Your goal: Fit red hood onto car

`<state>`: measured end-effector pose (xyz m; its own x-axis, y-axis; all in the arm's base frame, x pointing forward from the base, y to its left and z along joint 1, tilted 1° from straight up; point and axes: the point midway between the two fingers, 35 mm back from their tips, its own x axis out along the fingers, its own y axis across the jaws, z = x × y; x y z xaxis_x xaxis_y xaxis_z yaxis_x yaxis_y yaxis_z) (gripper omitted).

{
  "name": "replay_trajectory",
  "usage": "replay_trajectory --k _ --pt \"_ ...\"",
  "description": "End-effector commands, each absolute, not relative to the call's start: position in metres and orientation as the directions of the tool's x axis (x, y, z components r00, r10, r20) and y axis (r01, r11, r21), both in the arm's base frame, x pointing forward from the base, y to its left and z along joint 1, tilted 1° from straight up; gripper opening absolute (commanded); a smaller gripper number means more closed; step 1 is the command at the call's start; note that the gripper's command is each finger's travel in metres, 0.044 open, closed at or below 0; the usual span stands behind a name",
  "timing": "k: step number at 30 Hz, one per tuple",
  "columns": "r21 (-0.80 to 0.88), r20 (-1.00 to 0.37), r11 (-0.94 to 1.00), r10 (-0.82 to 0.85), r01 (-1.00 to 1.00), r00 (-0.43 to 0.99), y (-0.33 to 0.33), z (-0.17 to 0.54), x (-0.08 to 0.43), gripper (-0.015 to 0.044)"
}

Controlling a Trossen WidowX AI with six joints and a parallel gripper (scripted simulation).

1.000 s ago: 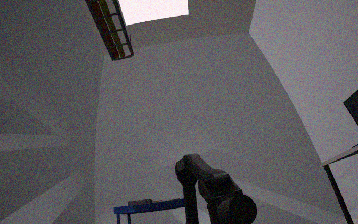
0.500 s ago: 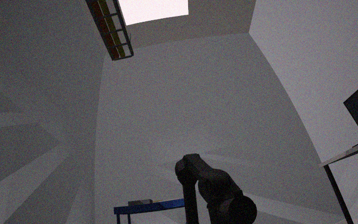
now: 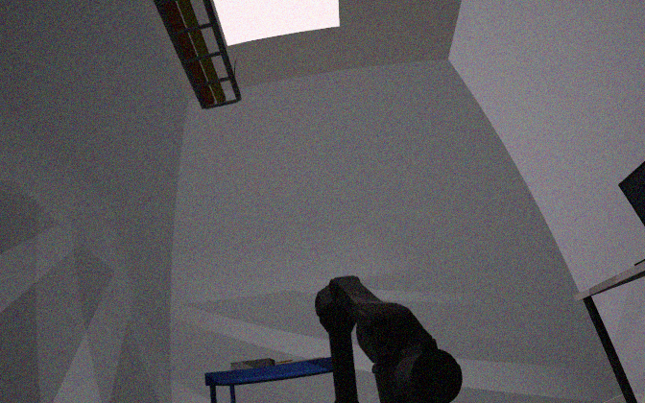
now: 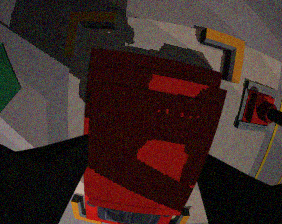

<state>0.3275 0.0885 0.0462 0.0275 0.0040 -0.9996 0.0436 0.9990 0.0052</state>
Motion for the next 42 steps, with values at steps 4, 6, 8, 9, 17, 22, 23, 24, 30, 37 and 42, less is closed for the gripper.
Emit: replay_trajectory --k 4,6,8,9,17,22,23,24,30,37,42 --pt "0.006 -0.999 0.999 0.004 0.045 0.033 0.089 0.044 0.329 0.0000" --pt "0.006 -0.999 0.999 0.004 0.045 0.033 0.089 0.043 0.329 0.0000" --pt "0.005 -0.999 0.999 0.004 0.045 0.033 0.089 0.043 0.329 0.0000" --pt "0.005 -0.999 0.999 0.004 0.045 0.033 0.089 0.042 0.329 0.0000" --pt "0.005 -0.999 0.999 0.004 0.045 0.033 0.089 0.039 0.329 0.0000" --pt "0.005 -0.999 0.999 0.004 0.045 0.033 0.089 0.037 0.329 0.0000" --pt "0.005 -0.999 0.999 0.004 0.045 0.033 0.089 0.036 0.329 0.0000" --pt "0.005 -0.999 0.999 0.004 0.045 0.033 0.089 0.036 0.329 0.0000" --pt "0.005 -0.999 0.999 0.003 0.045 0.033 0.089 0.033 0.329 0.0000" --pt "0.005 -0.999 0.999 0.003 0.045 0.033 0.088 0.030 0.329 0.0000" --pt "0.004 -0.999 0.999 0.003 0.046 0.032 0.088 0.029 0.329 0.0000"
